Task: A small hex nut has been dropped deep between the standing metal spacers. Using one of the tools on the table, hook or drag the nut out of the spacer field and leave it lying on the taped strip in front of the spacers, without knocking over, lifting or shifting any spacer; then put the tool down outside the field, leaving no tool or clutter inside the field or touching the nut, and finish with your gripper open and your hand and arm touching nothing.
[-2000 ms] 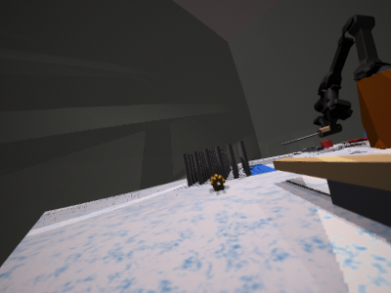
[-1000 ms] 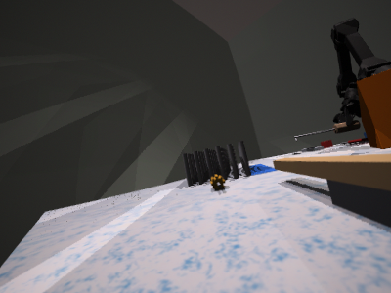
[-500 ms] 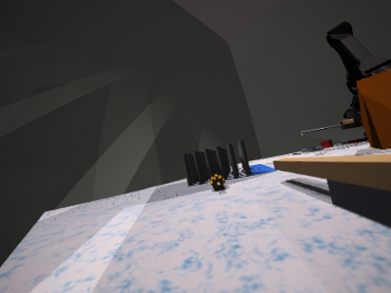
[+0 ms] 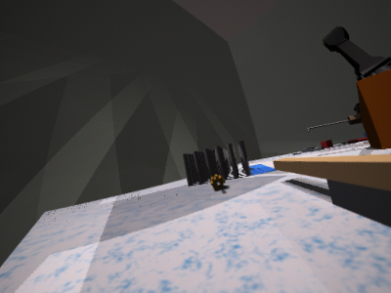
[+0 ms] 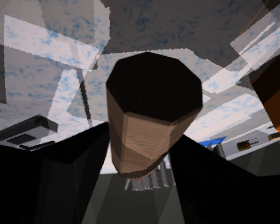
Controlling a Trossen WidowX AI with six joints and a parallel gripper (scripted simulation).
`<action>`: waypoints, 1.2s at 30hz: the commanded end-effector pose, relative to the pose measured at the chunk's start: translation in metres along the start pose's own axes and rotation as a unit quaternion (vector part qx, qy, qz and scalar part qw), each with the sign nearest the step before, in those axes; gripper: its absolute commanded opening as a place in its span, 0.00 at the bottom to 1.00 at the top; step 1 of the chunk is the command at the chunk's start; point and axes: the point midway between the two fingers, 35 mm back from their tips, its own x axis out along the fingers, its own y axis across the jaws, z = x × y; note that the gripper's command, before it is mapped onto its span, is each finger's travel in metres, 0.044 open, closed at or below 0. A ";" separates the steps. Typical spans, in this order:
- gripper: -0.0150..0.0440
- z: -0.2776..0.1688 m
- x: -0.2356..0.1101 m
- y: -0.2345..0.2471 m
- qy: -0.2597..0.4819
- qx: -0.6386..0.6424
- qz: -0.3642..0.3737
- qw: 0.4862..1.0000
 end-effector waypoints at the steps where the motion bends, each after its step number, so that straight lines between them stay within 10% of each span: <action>1: 0.25 0.004 -0.008 0.003 0.007 0.008 0.018 1.000; 36: 0.25 0.046 -0.110 0.018 -0.034 0.046 0.244 0.968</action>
